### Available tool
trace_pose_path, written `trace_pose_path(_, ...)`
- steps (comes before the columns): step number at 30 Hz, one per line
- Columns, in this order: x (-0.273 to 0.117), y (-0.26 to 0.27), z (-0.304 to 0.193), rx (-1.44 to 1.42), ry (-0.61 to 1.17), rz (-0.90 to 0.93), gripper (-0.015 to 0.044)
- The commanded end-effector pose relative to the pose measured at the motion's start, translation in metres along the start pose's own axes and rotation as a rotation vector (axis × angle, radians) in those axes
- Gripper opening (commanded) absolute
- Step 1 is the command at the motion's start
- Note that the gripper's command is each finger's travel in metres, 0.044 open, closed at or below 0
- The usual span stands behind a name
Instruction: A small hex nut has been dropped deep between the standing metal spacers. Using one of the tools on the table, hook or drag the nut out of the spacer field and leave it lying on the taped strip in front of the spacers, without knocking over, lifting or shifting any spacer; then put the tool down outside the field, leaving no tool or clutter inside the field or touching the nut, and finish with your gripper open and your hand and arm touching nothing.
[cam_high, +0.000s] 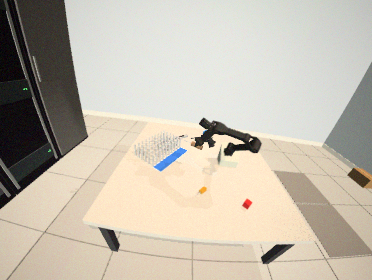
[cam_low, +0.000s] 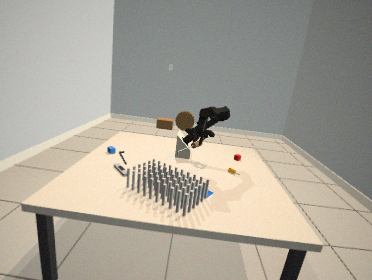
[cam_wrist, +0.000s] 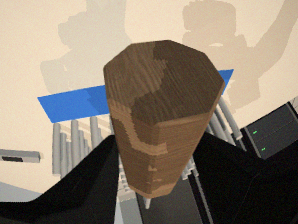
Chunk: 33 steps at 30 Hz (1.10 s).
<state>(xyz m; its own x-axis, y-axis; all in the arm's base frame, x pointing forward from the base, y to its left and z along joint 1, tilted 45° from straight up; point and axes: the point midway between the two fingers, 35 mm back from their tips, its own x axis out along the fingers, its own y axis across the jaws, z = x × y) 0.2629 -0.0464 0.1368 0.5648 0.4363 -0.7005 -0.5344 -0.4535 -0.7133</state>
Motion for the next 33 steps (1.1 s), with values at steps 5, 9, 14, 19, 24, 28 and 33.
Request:
trace_pose_path(5,0.037,0.008,0.009,0.007,-0.009,0.027,0.0)
trace_pose_path(9,0.056,0.011,0.017,0.005,-0.009,0.033,0.0)
trace_pose_path(14,0.078,0.013,0.028,0.003,-0.007,0.034,0.0)
trace_pose_path(19,0.098,0.015,0.042,0.004,-0.004,0.028,0.0)
trace_pose_path(24,0.115,0.017,0.058,0.008,-0.002,0.017,0.0)
trace_pose_path(28,0.126,0.02,0.073,0.014,-0.001,0.004,0.0)
trace_pose_path(33,0.13,0.022,0.078,0.018,-0.001,-0.002,0.0)
